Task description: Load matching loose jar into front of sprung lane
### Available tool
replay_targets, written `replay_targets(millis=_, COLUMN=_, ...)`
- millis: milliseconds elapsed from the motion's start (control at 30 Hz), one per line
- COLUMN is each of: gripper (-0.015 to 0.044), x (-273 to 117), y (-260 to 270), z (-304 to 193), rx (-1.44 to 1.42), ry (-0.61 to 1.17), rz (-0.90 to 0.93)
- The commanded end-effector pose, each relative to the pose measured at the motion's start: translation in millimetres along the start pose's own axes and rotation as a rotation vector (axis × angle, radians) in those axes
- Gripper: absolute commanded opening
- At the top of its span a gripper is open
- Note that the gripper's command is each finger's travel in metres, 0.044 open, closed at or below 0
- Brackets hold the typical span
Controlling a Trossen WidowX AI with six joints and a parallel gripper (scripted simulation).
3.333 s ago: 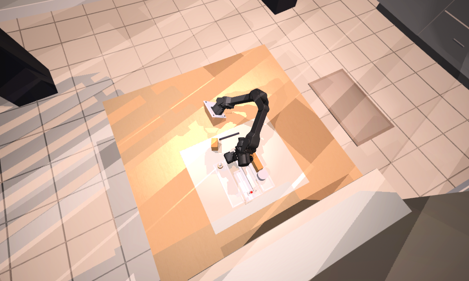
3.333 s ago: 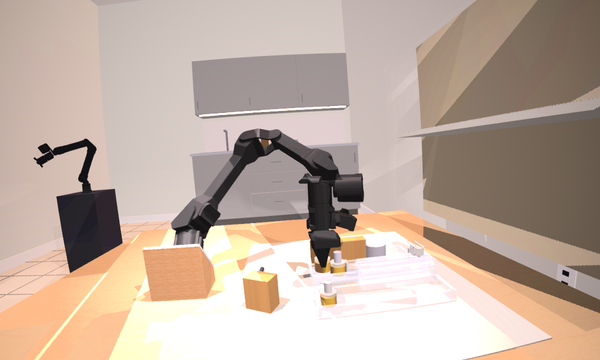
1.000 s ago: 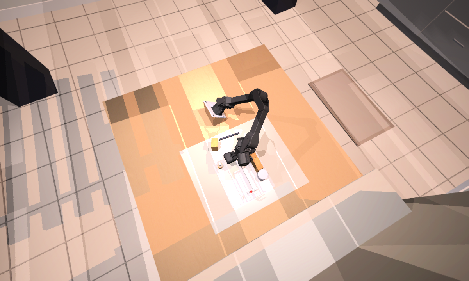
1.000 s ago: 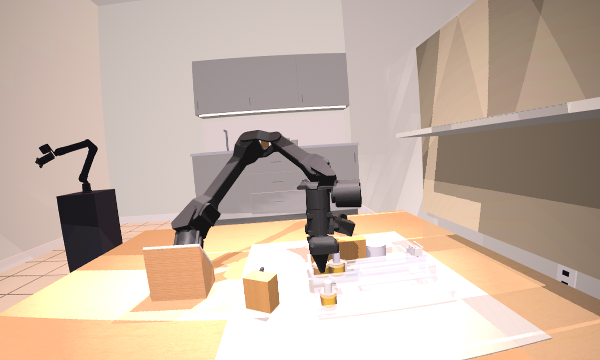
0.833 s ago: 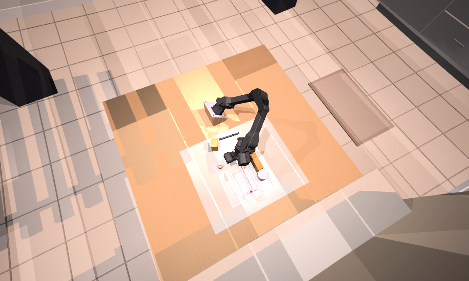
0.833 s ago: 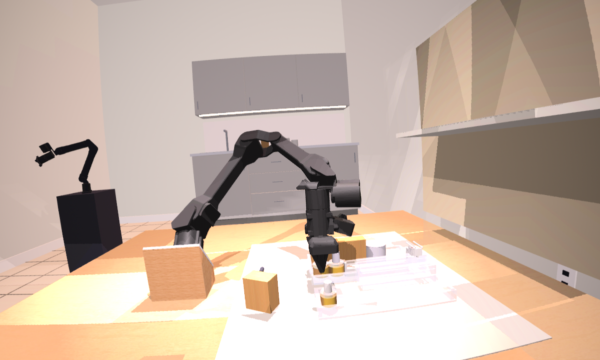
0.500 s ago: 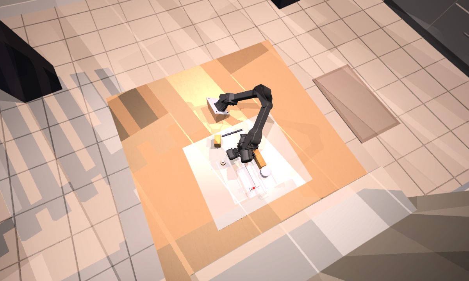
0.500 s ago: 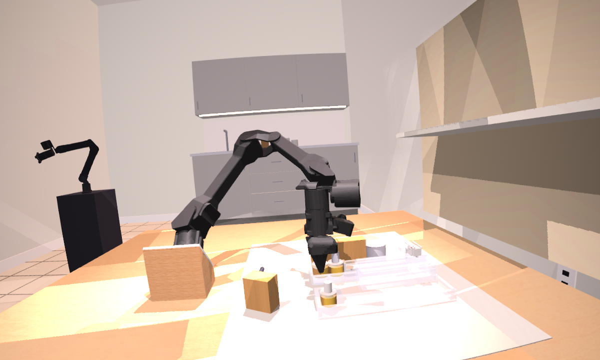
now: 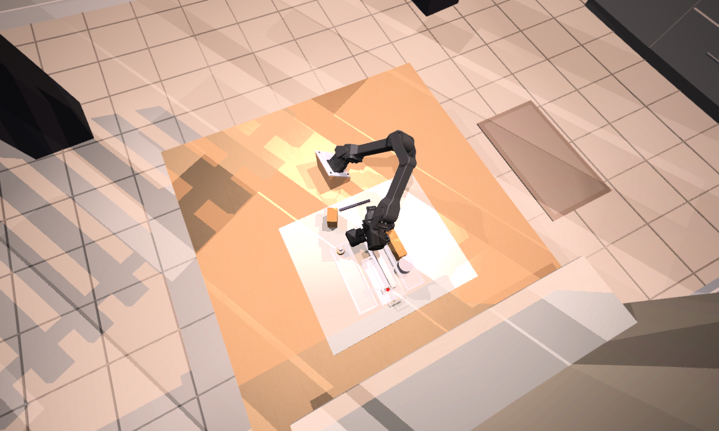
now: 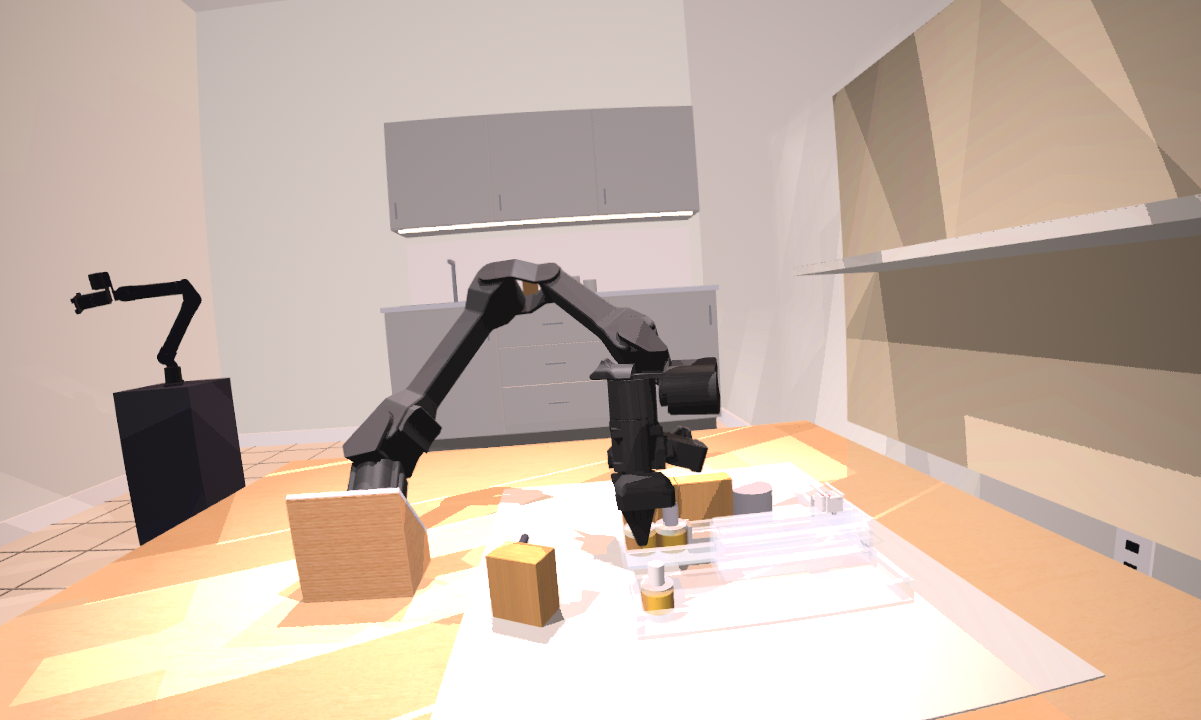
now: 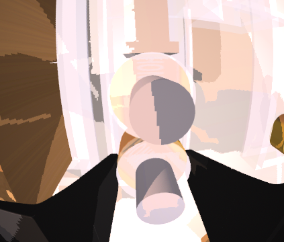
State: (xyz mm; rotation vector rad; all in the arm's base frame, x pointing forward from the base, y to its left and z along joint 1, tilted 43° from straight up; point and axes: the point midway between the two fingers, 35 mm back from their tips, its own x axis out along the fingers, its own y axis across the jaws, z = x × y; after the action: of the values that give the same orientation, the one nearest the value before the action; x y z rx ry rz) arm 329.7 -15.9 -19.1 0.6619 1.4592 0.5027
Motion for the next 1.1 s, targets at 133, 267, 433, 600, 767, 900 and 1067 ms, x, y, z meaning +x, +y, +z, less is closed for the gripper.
replay_targets(millis=133, gripper=0.0052, x=0.0, y=-0.1, z=-0.1, rx=-0.003, ry=0.000, rz=0.001)
replay_targets(millis=267, gripper=0.0157, x=0.0, y=-0.1, z=-0.1, rx=-0.003, ry=0.000, rz=0.001)
replay_targets(millis=433, gripper=0.0284, x=0.0, y=-0.1, z=-0.1, rx=-0.003, ry=0.000, rz=0.001)
replay_targets(millis=600, gripper=0.0284, x=-4.7, y=-0.2, z=0.1, rx=-0.003, ry=0.000, rz=0.001)
replay_targets(millis=767, gripper=0.0284, x=-20.2, y=-0.4, z=0.0, rx=-0.003, ry=0.000, rz=0.000)
replay_targets(millis=900, gripper=0.0284, x=-20.2, y=-0.4, z=-0.5, rx=-0.003, ry=0.000, rz=0.000)
replay_targets(millis=1067, gripper=0.0284, x=-21.1, y=-1.0, z=-11.2, rx=-0.003, ry=0.001, rz=0.000)
